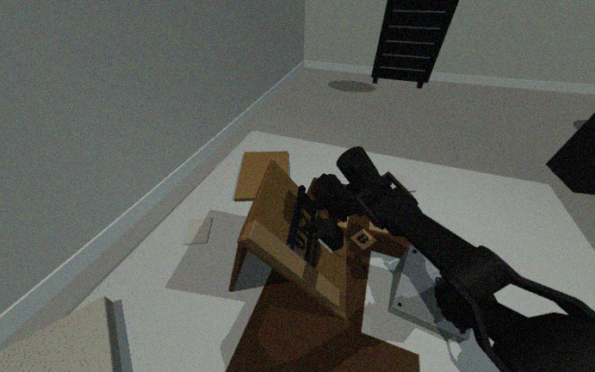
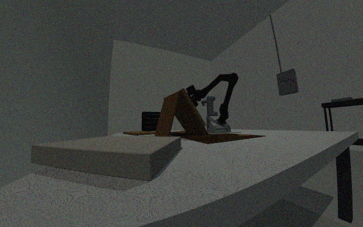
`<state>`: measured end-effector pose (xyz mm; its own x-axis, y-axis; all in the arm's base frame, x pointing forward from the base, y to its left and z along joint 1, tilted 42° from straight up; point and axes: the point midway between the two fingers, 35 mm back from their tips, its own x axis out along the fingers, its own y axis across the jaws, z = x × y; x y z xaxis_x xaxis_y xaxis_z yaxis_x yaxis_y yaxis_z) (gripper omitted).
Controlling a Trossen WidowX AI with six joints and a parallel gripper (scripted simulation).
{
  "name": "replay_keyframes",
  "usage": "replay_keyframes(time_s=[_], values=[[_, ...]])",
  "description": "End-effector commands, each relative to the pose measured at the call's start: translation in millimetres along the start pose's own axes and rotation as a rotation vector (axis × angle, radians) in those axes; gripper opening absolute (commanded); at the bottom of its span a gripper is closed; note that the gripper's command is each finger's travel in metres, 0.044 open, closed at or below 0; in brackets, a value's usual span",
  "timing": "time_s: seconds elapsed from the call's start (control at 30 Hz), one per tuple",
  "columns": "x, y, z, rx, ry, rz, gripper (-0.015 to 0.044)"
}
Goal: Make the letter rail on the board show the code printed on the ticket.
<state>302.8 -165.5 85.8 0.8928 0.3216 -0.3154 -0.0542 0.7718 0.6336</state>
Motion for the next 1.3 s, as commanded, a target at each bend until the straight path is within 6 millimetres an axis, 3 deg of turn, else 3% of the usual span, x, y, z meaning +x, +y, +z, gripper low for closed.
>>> replay_keyframes(time_s=[0.0,0.37,1.27], values=[[-0.7,1.8,0.7,0.0,-0.003,-0.006,0.0],[-4.0,0.6,-0.1,0.0,-0.003,-0.006,0.0289],[-27.9,-3.1,-3.3,0.0,-0.002,-0.007,0.0295]])
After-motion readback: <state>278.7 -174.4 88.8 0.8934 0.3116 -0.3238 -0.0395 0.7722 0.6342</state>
